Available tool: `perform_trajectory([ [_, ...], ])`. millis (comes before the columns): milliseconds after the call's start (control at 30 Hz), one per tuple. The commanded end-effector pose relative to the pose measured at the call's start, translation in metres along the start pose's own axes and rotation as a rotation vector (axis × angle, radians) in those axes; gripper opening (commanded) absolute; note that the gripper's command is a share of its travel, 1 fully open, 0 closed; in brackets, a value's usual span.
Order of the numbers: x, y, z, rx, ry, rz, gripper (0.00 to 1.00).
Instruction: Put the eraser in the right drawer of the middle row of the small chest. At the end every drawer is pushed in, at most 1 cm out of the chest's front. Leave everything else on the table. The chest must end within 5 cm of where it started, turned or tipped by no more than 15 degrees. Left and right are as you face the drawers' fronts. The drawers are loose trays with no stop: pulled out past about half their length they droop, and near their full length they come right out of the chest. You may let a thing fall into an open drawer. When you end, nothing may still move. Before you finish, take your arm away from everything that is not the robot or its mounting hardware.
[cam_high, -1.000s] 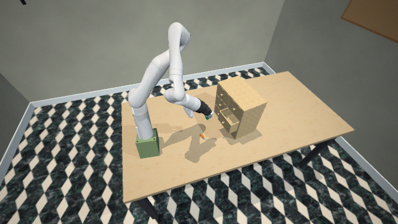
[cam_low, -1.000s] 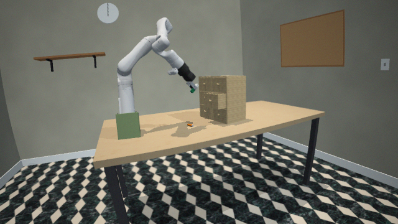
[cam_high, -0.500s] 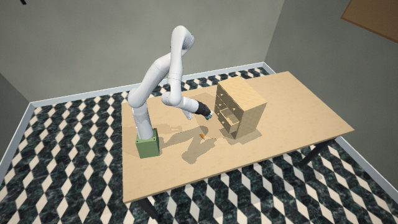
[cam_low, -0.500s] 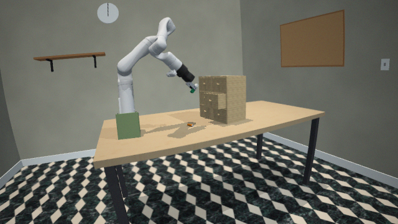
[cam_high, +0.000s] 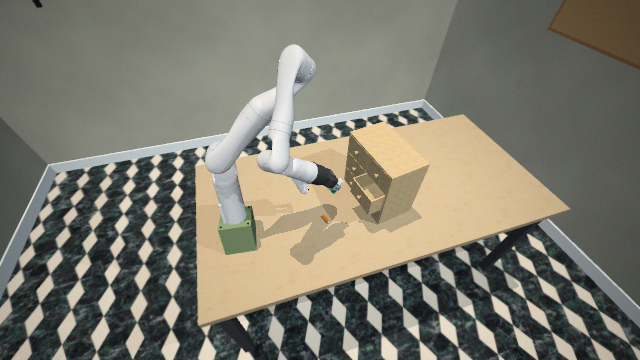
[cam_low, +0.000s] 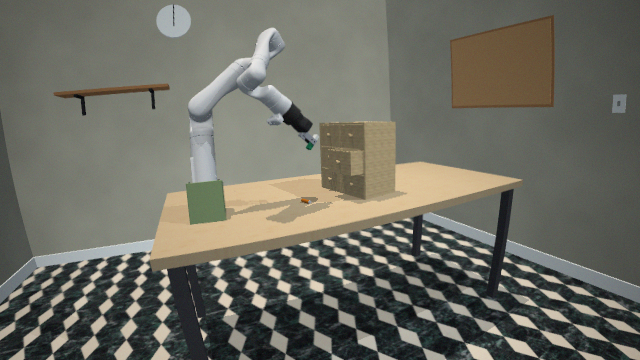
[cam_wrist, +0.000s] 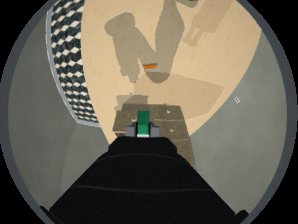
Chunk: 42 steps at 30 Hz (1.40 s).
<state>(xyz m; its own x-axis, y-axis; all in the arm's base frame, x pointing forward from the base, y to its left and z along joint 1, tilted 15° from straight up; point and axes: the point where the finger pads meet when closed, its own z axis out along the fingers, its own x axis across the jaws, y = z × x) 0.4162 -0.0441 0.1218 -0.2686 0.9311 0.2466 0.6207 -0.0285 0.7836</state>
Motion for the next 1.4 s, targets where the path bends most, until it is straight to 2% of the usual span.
perform_trajectory([
  [0,-0.002,-0.001,-0.001,-0.001,-0.004,0.004,0.45],
  [767,-0.002,0.001,0.002,-0.004,-0.004,0.004,0.45],
  [1133,-0.002,0.011,0.014,-0.004,-0.004,0.004,0.45],
  [1367,-0.002,0.025,0.030,-0.004,-0.004,0.004,0.45],
])
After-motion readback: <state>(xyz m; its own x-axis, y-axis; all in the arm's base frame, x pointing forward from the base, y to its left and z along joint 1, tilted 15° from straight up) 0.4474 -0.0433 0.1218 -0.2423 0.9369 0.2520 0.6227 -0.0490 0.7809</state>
